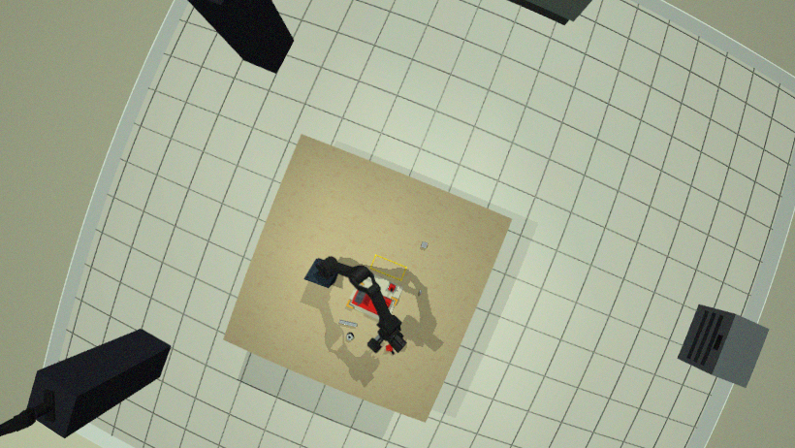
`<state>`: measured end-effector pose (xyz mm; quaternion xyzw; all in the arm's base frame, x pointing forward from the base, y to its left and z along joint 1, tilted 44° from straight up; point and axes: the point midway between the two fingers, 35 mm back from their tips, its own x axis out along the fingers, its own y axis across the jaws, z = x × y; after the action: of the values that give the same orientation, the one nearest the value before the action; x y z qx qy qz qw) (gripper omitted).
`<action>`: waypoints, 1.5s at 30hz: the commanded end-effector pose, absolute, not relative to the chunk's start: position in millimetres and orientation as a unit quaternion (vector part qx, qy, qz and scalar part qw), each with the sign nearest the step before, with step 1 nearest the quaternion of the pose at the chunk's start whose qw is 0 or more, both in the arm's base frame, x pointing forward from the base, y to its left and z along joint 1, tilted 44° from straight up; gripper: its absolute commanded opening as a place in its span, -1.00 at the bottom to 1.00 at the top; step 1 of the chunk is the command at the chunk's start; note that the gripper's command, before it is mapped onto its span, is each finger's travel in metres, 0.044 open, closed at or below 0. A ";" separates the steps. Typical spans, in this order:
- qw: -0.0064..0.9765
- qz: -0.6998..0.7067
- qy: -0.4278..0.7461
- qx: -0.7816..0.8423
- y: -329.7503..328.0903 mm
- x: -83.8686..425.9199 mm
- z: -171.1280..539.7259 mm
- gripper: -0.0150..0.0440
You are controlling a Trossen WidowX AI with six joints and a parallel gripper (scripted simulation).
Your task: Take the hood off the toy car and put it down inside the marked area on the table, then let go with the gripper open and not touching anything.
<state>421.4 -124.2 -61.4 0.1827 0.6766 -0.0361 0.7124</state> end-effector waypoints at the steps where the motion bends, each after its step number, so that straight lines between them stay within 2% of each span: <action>1: 0.653 0.185 0.703 0.212 -78.7 357.9 -38.1 1.00; 6: 0.635 0.280 0.678 0.243 -58.4 337.3 -15.4 1.00; 45: 0.635 0.280 0.678 0.243 -46.8 335.8 -31.9 1.00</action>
<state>337.2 -50.1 -29.2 0.2394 0.6769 0.2801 0.6372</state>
